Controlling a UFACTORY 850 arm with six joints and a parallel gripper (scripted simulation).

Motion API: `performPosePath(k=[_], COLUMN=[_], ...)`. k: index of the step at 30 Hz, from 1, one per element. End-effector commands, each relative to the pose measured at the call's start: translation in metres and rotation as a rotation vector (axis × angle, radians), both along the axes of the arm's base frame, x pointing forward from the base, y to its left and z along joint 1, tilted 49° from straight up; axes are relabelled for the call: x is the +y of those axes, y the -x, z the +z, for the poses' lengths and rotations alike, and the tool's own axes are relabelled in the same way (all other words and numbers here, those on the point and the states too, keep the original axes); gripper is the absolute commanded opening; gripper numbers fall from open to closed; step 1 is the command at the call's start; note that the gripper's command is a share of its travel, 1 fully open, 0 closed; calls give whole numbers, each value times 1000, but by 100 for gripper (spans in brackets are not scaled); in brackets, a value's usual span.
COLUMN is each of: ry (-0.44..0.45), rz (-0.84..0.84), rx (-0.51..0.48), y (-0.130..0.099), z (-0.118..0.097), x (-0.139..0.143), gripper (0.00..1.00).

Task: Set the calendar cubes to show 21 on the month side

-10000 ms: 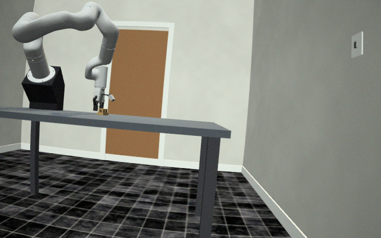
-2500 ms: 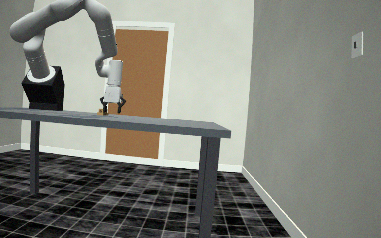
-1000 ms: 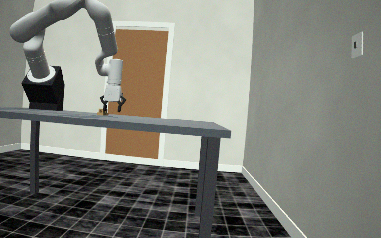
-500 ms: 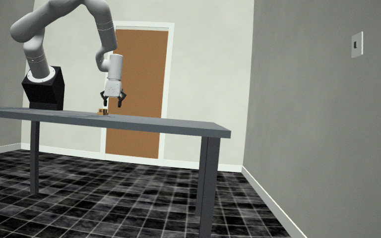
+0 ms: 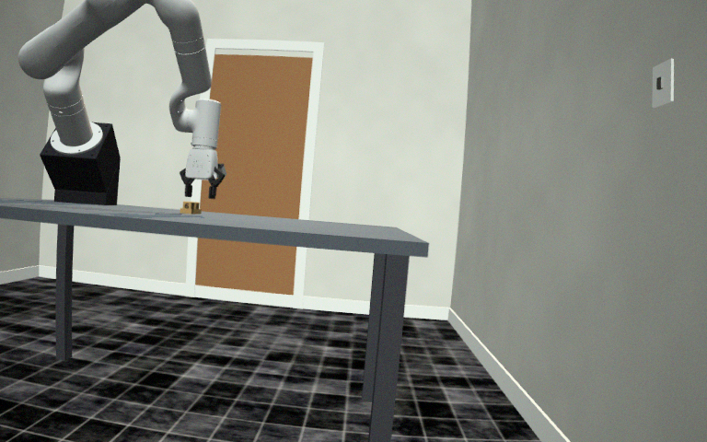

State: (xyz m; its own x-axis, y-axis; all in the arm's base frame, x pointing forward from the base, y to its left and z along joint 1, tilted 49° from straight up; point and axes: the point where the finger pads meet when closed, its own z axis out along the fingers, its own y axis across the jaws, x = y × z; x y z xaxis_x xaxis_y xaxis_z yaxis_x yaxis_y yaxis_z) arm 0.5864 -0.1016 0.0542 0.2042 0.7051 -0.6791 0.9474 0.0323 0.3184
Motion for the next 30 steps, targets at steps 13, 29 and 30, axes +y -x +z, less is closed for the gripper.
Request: performPosePath(k=[13,29,30], ry=[-54,-107,-107], rz=[-143,-283,-283], rx=[-157,-307,-307], y=[26,63,69], z=[4,9,10], x=[-12,-30,-33], gripper=[100,100,100])
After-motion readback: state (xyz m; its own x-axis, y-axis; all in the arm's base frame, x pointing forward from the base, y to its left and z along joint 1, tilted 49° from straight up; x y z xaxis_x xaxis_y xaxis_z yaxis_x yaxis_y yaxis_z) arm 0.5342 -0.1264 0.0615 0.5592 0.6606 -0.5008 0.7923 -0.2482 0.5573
